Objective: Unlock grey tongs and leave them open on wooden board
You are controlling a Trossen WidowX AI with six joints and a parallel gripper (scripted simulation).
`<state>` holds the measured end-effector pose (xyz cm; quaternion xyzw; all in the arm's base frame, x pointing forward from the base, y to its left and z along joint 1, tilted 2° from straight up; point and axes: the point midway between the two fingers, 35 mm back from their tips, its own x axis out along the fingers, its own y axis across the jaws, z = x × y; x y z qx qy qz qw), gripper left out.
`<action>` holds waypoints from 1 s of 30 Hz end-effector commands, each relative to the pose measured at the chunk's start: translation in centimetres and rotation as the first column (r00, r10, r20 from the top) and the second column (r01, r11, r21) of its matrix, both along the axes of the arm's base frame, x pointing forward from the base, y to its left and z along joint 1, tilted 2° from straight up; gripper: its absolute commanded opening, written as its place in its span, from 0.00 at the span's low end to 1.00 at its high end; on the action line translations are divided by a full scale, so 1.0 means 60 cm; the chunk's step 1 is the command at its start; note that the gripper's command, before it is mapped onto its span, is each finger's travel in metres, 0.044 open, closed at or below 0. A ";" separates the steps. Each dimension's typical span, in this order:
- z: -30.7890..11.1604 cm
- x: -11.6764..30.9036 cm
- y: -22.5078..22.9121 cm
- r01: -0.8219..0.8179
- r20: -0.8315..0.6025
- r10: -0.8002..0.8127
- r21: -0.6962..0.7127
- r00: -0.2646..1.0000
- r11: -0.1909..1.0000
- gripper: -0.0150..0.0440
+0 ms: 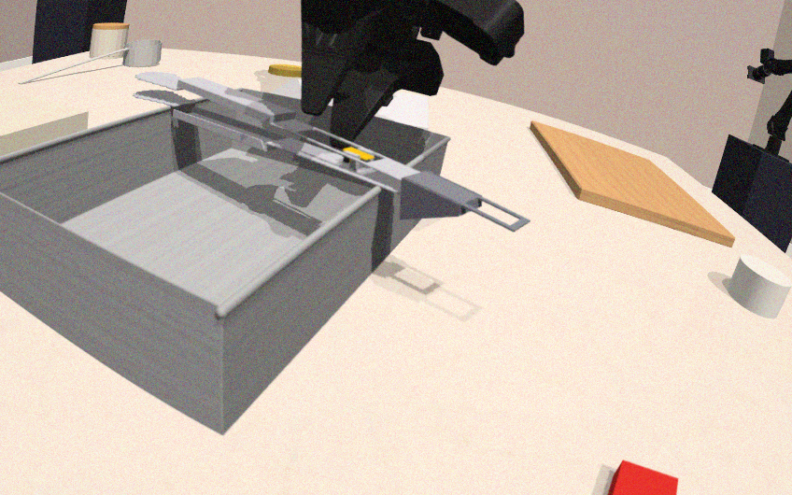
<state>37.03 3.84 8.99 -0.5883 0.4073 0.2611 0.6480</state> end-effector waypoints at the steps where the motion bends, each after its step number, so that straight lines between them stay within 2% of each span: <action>1: -0.017 0.004 -0.001 -0.004 -0.014 0.004 0.000 1.000 1.000 0.69; 30: -0.070 0.032 -0.011 -0.004 -0.013 0.004 -0.001 1.000 1.000 0.69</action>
